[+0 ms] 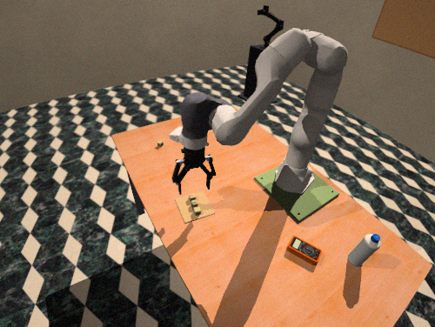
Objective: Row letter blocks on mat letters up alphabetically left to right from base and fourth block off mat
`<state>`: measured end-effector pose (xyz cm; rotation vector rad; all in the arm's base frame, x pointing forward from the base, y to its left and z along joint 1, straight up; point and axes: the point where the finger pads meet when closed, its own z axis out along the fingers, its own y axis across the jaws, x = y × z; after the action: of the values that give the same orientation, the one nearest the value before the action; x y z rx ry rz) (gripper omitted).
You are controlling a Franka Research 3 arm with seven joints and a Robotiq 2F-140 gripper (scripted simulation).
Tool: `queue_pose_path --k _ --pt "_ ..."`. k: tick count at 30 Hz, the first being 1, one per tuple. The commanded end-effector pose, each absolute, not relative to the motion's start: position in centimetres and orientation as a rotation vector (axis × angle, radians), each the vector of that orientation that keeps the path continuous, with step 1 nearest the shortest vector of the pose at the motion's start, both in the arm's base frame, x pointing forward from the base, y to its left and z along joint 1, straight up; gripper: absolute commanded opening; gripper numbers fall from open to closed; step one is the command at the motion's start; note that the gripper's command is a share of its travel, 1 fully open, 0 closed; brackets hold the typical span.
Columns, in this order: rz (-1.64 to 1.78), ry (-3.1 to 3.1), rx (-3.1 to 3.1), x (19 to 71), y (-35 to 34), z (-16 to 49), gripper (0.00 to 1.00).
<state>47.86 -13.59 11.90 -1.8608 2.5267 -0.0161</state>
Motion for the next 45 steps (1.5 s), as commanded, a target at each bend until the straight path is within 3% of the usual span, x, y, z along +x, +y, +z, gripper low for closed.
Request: queue_pose_path --k 1,20,45 --pt "-0.010 2.508 -1.887 47.7 -13.6 11.9 1.00" --pt "-0.010 2.508 -1.887 47.7 -13.6 12.3 1.00" --pt "-0.010 2.508 -1.887 47.7 -13.5 19.0 1.00"
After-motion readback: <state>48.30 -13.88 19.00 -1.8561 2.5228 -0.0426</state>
